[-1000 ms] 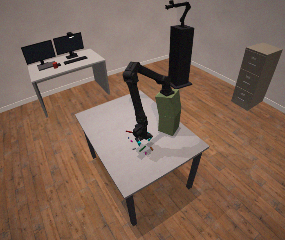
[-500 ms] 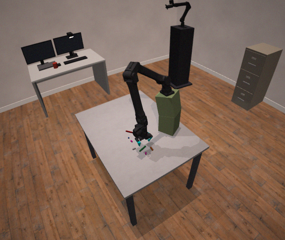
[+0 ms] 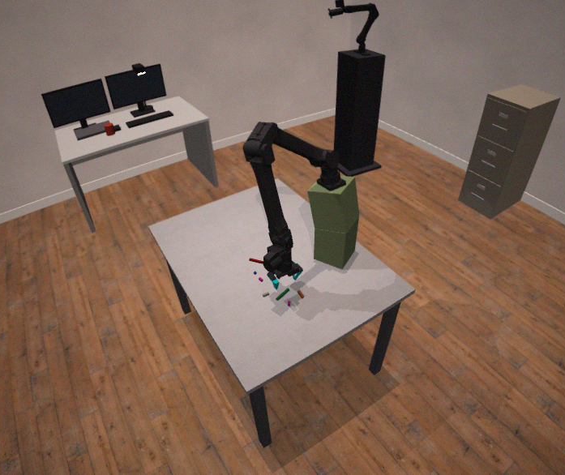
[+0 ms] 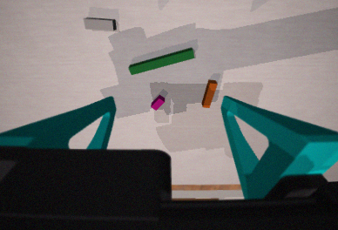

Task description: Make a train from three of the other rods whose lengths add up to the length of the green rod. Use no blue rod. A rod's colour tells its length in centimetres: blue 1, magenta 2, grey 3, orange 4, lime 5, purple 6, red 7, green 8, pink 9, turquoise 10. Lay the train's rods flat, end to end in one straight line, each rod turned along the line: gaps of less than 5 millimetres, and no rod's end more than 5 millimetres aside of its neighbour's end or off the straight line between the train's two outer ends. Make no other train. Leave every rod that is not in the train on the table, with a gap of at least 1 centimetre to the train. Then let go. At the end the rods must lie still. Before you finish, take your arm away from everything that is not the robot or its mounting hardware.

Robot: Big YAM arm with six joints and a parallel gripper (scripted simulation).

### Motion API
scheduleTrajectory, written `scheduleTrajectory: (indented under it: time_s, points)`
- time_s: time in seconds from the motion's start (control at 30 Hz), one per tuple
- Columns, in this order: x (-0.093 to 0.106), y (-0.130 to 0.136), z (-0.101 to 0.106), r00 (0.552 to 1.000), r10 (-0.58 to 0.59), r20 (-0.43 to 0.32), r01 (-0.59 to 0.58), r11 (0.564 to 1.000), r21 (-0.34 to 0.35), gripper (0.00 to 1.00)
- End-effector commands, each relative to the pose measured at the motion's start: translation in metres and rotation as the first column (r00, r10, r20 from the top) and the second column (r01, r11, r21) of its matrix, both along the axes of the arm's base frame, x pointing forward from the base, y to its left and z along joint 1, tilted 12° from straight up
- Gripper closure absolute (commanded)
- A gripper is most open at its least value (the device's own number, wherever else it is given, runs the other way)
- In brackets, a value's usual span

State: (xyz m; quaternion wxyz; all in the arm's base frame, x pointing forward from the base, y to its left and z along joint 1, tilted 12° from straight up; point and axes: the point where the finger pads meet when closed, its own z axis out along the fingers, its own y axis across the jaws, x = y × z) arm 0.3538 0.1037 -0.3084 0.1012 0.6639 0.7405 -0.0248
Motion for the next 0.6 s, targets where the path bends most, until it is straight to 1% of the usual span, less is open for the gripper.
scheduleTrajectory:
  time_s: [0.0, 0.37, 0.57]
  points:
    - [-0.0023, -0.0049, -0.007, 1.0, -0.018, -0.003, 0.018, 1.0, -0.003, 0.0]
    - [-0.0023, -0.0048, -0.007, 1.0, -0.015, -0.003, 0.015, 1.0, -0.004, 0.0]
    - [-0.0033, -0.0025, -0.0071, 0.999, 0.04, -0.011, -0.04, 0.999, -0.009, 0.0]
